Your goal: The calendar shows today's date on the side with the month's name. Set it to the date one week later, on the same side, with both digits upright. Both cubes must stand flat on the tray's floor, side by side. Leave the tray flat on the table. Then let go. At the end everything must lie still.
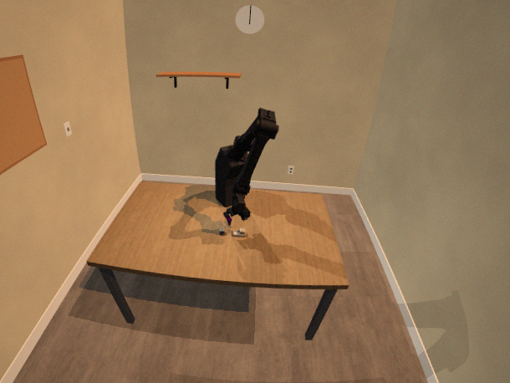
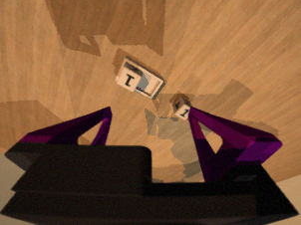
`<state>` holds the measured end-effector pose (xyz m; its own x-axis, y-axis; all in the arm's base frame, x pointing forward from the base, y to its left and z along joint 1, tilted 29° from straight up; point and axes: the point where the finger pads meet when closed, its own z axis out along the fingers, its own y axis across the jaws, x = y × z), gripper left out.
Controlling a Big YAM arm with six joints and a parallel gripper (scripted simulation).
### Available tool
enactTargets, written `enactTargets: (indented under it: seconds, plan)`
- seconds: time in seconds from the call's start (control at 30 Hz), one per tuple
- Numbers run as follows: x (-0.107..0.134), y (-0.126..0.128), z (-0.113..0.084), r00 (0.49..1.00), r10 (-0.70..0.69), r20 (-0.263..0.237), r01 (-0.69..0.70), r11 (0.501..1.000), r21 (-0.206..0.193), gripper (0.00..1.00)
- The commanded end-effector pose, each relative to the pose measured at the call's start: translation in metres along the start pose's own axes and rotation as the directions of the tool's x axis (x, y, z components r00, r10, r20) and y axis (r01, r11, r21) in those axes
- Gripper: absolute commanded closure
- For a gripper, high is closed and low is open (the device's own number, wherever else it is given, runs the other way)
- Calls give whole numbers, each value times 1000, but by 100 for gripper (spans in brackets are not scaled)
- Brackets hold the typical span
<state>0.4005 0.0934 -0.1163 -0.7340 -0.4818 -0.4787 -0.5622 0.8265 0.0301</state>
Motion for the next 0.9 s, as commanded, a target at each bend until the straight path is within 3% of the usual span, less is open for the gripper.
enactTargets:
  seconds: [0.0,0.17,0.2,0.4,0.63,0.73,0.87]
  plan:
    - [-6,7,-9,982,-190,22,189,982,5,0]
    - [-8,10,-9,960,-278,22,278,961,7,0]
    - [-10,13,-9,934,-355,23,355,935,8,0]
    - [-12,19,-9,869,-495,22,495,869,12,0]
    - [-17,27,-10,727,-686,22,686,727,18,0]
    - [-17,28,-10,719,-695,22,694,719,19,0]
    - [-20,34,-10,593,-805,20,805,593,23,0]
